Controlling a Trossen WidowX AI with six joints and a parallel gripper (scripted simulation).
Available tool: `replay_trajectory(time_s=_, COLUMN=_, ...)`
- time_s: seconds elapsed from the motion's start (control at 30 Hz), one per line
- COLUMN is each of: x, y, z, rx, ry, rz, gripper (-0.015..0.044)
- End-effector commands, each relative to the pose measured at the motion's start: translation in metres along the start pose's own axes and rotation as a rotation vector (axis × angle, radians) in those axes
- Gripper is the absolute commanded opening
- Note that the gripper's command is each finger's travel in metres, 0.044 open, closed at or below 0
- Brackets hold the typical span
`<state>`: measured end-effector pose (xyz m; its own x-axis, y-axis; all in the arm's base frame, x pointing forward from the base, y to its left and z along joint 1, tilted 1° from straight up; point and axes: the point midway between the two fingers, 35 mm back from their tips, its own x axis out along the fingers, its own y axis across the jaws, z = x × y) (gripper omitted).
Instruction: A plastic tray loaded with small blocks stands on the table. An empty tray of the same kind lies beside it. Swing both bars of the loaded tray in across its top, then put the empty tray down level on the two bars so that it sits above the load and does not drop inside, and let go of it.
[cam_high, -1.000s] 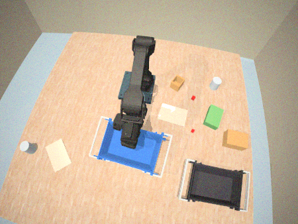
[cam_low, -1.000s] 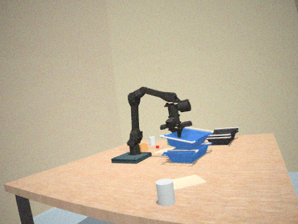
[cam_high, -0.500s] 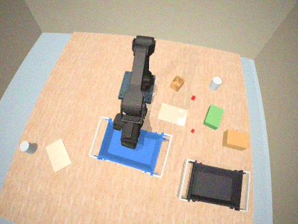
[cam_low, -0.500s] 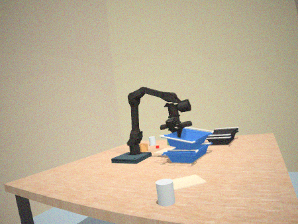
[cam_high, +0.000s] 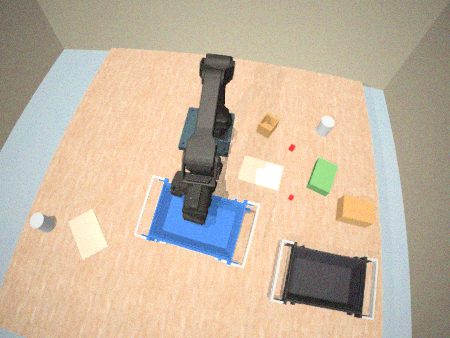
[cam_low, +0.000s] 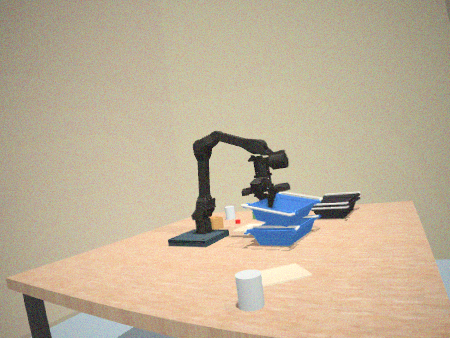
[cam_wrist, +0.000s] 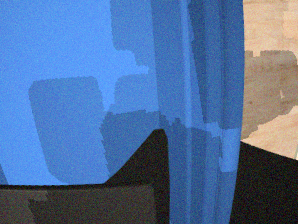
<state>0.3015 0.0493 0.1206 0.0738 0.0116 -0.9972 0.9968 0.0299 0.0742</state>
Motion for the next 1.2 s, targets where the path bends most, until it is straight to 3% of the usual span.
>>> replay_trajectory(time_s=0.0, x=0.007, y=-0.005, z=0.0, rx=0.003, ry=0.002, rz=-0.034, gripper=0.0)
replay_trajectory(time_s=1.17, x=0.015, y=-0.008, z=0.0, rx=0.003, ry=0.002, rz=-0.034, gripper=0.0)
